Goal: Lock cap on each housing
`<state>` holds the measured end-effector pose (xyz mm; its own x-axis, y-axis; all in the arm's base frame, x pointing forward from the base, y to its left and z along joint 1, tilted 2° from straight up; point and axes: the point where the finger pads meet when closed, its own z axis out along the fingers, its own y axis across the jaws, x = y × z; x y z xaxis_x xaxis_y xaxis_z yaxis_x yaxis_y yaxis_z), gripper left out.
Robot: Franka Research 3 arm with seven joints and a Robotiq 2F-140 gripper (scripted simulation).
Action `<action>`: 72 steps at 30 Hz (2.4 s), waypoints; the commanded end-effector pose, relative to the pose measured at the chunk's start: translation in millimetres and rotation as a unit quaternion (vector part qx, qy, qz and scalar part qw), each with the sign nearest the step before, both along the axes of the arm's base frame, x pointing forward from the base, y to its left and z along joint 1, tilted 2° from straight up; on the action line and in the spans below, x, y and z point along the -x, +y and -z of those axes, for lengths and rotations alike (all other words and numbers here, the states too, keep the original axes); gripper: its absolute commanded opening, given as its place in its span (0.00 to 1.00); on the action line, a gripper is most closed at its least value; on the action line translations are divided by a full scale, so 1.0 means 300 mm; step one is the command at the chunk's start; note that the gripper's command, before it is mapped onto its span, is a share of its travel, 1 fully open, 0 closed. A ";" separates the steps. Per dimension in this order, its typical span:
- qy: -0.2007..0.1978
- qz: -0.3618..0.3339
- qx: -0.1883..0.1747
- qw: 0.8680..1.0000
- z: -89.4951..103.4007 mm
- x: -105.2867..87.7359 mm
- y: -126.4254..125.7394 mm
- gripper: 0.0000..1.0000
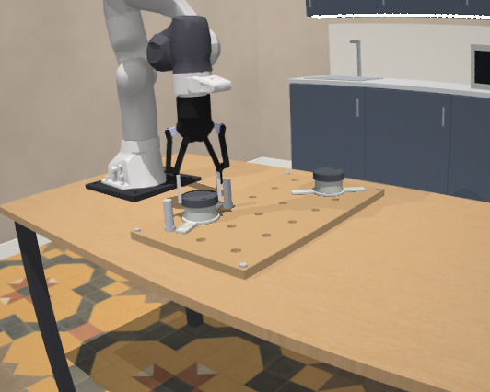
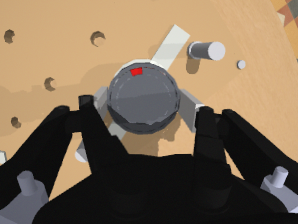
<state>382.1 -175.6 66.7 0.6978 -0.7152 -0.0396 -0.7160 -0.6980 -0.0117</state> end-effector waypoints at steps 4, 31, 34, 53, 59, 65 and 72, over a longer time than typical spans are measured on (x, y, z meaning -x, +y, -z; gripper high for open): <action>-0.001 0.060 0.004 0.998 0.002 0.001 0.004 0.10; -0.001 0.060 0.004 0.998 0.002 0.001 0.004 0.10; -0.001 0.060 0.004 0.998 0.002 0.001 0.004 0.10; -0.001 0.060 0.004 0.998 0.002 0.001 0.004 0.78; -0.001 0.060 0.004 0.998 0.002 0.001 0.004 0.78; -0.001 0.060 0.004 0.998 0.002 0.001 0.004 0.78; -0.001 0.060 0.004 0.998 0.002 0.001 0.004 0.78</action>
